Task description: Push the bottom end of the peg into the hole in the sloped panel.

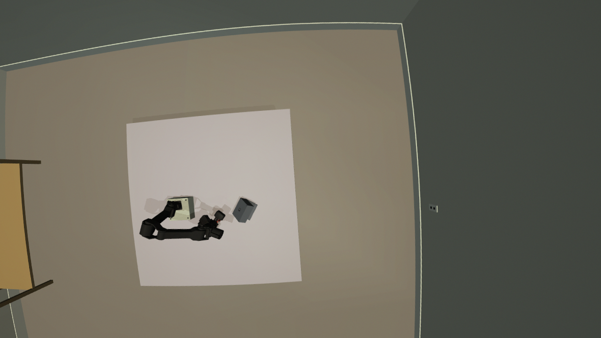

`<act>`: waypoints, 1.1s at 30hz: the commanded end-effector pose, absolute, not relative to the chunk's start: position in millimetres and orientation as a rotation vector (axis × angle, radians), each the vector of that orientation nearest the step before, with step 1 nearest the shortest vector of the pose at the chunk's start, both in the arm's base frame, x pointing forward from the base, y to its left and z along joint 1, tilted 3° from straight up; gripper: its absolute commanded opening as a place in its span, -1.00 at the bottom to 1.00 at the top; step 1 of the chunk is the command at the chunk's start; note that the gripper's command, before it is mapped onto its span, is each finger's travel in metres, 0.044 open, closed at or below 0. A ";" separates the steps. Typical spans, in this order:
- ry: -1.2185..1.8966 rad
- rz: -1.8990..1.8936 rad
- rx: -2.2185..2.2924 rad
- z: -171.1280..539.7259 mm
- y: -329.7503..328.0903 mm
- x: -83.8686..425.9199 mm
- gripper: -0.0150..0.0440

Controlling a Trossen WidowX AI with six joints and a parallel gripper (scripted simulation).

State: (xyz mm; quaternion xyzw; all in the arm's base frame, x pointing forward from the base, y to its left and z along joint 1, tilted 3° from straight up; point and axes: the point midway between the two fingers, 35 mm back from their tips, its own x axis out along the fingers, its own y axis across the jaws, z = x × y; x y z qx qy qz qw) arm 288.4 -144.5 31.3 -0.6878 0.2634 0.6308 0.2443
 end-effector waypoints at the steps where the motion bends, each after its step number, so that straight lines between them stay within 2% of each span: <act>1: 0.720 1.722 -1.879 31.6 -144.6 288.4 0.47; 11: 0.720 1.722 -1.879 31.6 -144.6 288.4 -0.42; 14: 0.720 1.722 -1.879 31.6 -144.6 288.4 -0.49; 22: 0.720 1.723 -1.879 36.1 -144.7 288.8 -0.49; 33: 0.719 1.729 -1.878 87.1 -141.5 285.8 -0.49</act>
